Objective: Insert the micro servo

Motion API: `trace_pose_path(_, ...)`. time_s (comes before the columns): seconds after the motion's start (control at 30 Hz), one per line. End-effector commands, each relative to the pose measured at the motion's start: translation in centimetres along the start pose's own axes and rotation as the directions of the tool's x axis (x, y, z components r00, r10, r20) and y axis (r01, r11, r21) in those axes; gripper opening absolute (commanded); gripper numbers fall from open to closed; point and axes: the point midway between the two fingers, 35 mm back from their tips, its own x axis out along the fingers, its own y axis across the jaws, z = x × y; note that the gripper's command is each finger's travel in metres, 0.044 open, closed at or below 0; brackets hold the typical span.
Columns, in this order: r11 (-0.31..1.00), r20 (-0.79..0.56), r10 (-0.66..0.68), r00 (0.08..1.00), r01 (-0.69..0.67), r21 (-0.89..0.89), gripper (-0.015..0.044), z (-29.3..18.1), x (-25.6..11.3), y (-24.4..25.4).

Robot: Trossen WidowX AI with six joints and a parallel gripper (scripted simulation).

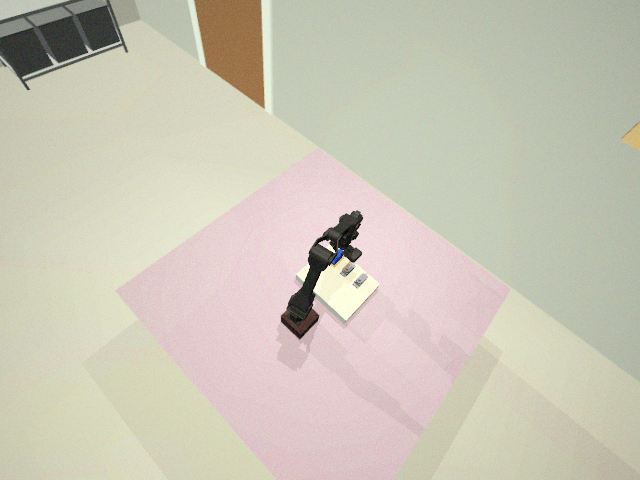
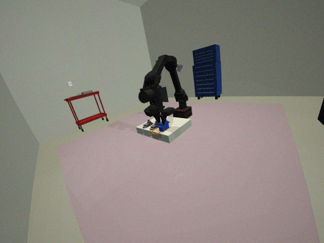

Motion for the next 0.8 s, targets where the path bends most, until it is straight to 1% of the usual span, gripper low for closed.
trace_pose_path(0.0, 1.000, -0.001, -0.001, 1.000, 0.001, -0.001, 0.0000, 0.0, 0.4, 0.0)
trace_pose_path(0.77, 1.000, -0.001, -0.001, 1.000, 0.001, -0.001, 0.0000, 0.0, 2.1, 0.0)
